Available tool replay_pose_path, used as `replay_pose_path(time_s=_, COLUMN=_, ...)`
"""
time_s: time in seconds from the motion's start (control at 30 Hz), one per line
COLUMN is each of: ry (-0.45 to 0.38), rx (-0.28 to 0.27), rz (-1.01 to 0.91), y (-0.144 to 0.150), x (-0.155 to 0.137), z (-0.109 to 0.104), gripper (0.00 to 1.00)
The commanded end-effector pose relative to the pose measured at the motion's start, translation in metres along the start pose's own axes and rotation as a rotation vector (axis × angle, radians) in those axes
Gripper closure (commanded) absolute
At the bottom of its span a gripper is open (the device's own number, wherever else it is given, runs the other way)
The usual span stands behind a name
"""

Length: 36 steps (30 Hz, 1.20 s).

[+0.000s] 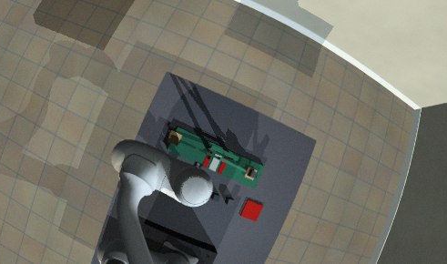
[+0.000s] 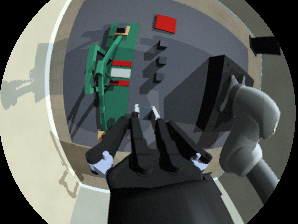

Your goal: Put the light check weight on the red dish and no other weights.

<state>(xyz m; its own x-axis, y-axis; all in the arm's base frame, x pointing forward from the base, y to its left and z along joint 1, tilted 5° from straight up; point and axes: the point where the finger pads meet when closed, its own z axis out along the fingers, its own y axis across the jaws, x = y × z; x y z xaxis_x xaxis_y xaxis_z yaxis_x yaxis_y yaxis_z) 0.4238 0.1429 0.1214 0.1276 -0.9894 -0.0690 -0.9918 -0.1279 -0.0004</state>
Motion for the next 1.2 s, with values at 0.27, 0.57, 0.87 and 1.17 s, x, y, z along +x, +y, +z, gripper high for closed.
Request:
replay_pose_path(time_s=0.27, ry=-0.004, rx=-0.002, rz=-0.003, y=-0.019, x=0.14, z=0.038, gripper=0.76)
replay_pose_path(time_s=0.57, ry=-0.008, rx=-0.003, rz=-0.004, y=0.005, x=0.261, z=0.071, gripper=0.76)
replay_pose_path(time_s=0.87, ry=-0.014, rx=-0.002, rz=-0.004, y=0.04, x=0.335, z=0.093, gripper=0.76)
replay_pose_path(time_s=1.17, ry=-0.016, rx=-0.002, rz=-0.004, y=0.055, x=0.359, z=0.101, gripper=0.76)
